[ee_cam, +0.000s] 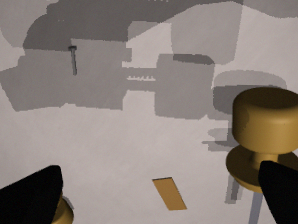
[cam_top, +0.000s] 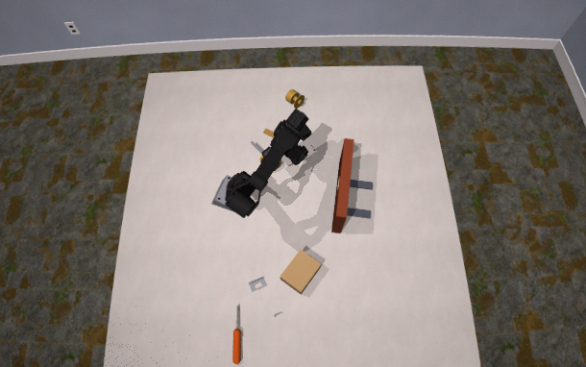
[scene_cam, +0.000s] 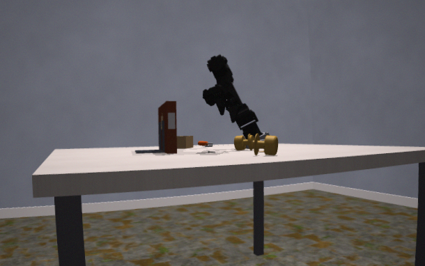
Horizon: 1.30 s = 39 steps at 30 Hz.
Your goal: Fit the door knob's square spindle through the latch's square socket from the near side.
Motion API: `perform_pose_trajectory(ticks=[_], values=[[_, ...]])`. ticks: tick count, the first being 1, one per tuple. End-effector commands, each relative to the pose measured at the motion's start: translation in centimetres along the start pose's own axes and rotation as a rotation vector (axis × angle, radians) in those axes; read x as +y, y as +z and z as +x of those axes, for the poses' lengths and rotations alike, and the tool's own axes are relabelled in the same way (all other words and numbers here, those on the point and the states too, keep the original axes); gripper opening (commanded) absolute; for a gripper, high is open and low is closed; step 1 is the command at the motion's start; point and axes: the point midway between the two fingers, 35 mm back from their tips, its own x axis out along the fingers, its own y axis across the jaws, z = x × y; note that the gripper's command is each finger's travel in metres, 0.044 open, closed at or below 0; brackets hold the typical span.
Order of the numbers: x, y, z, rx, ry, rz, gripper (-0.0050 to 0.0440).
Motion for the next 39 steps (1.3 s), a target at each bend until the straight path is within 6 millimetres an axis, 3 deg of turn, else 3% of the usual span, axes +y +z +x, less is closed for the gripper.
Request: perform_pose_trajectory(ticks=[1,8,21,39], values=[[-3.3,-2.0,0.9,-0.086,-0.118,-0.026,0.0440],[-6.1,-2.8,0.8,-0.205,-0.162,-0.101,0.0440],[-6.1,-2.7,0.9,-0.207,-0.162,-0.103,0.0440],[-6.7,-2.2,3.2,-0.207,-0.162,-0.103,0.0440]])
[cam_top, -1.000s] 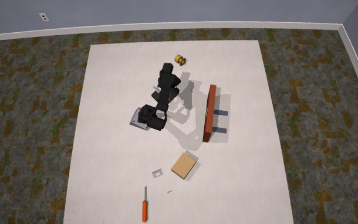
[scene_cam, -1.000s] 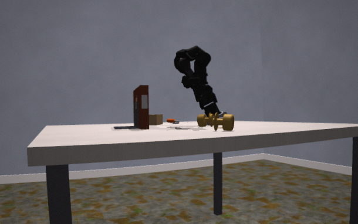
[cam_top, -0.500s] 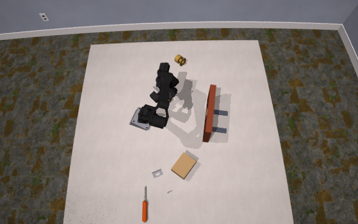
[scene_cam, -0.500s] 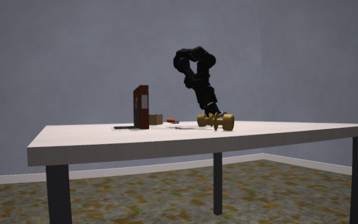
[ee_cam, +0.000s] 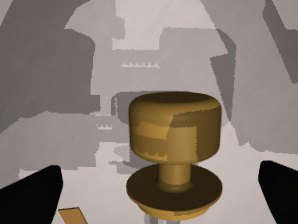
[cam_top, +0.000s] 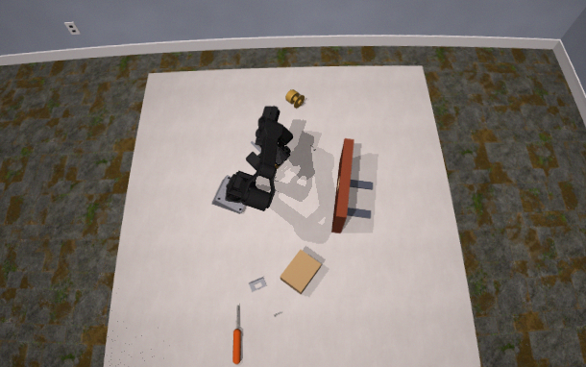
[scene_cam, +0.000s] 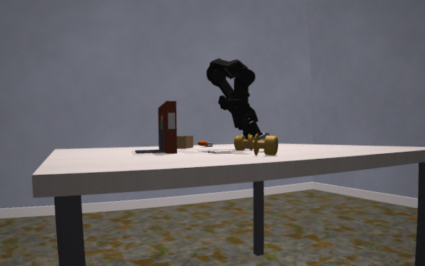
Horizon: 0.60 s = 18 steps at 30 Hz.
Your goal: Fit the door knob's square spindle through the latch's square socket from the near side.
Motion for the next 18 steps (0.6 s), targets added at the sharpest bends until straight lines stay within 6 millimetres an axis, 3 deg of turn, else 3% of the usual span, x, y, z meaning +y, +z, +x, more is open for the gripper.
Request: perform_pose_trajectory(ticks=[1,18], values=[[-0.2,0.1,0.6,-0.004,-0.004,-0.007,0.0440],[-0.6,0.1,2.8,-0.004,-0.004,-0.007,0.0440]])
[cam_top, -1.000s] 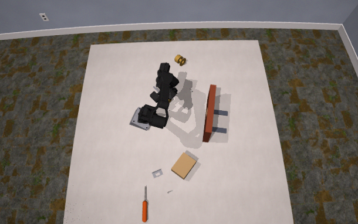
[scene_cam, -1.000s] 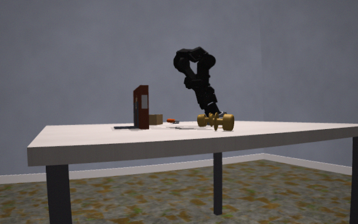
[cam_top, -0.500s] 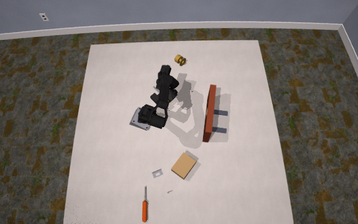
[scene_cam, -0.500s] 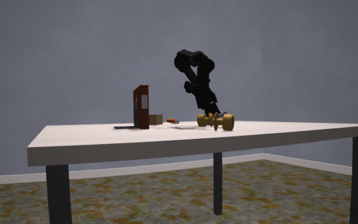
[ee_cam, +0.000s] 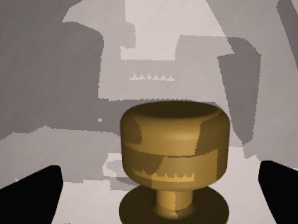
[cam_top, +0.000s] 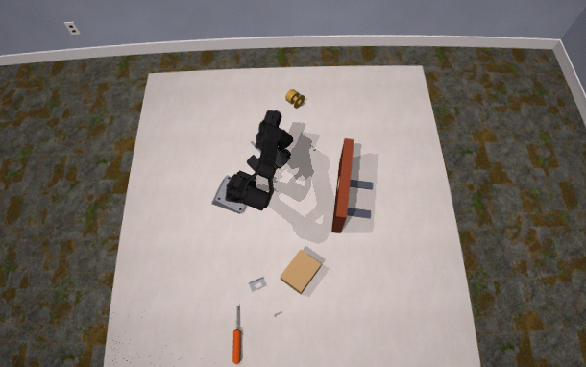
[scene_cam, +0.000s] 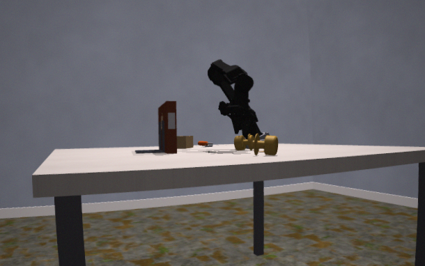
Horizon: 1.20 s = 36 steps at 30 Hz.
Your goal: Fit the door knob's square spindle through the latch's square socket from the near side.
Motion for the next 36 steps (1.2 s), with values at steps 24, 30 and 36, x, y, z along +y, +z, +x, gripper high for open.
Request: perform_pose_trajectory(ticks=[24,30,36], values=[[-0.8,0.0,3.5,-0.002,-0.009,-0.008,0.0440],[-0.8,0.0,3.5,-0.002,-0.009,-0.008,0.0440],[-0.8,0.0,3.5,-0.002,-0.009,-0.008,0.0344]])
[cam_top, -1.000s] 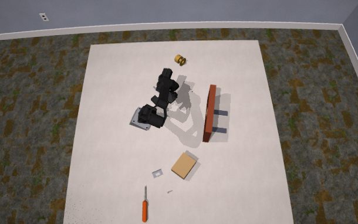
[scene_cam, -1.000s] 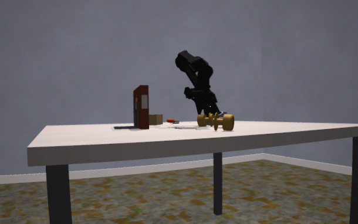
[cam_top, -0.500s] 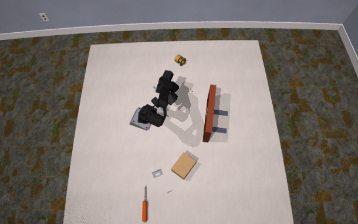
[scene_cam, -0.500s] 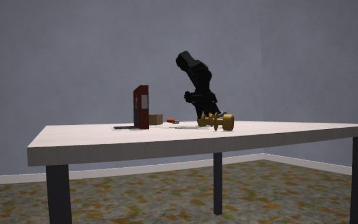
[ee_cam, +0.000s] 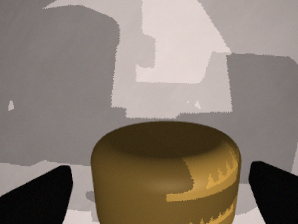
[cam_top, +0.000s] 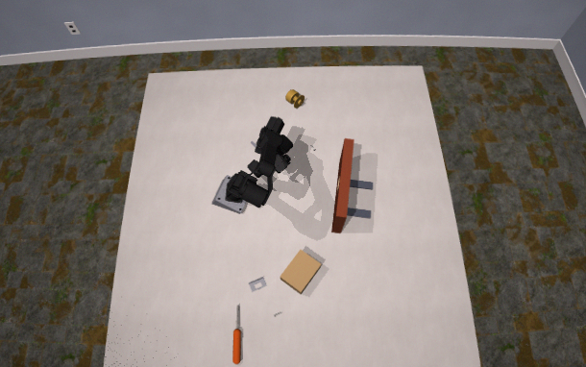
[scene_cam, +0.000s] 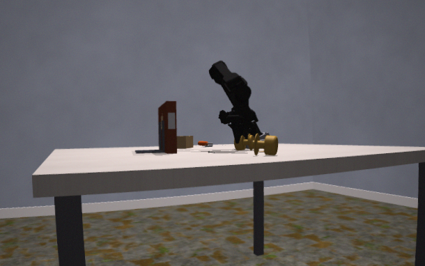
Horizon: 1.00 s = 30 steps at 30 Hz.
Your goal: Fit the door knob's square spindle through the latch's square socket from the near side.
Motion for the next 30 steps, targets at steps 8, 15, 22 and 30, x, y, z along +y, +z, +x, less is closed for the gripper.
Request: perform_pose_trajectory(ticks=[8,15,22,30], values=[[-0.1,0.0,0.1,0.002,-0.003,-0.007,0.0297],[-0.1,0.0,0.1,0.002,-0.003,-0.007,0.0264],[0.1,0.0,-0.8,0.000,-0.002,-0.002,0.0113],[0.1,0.0,-1.4,0.000,-0.002,-0.002,0.0000]])
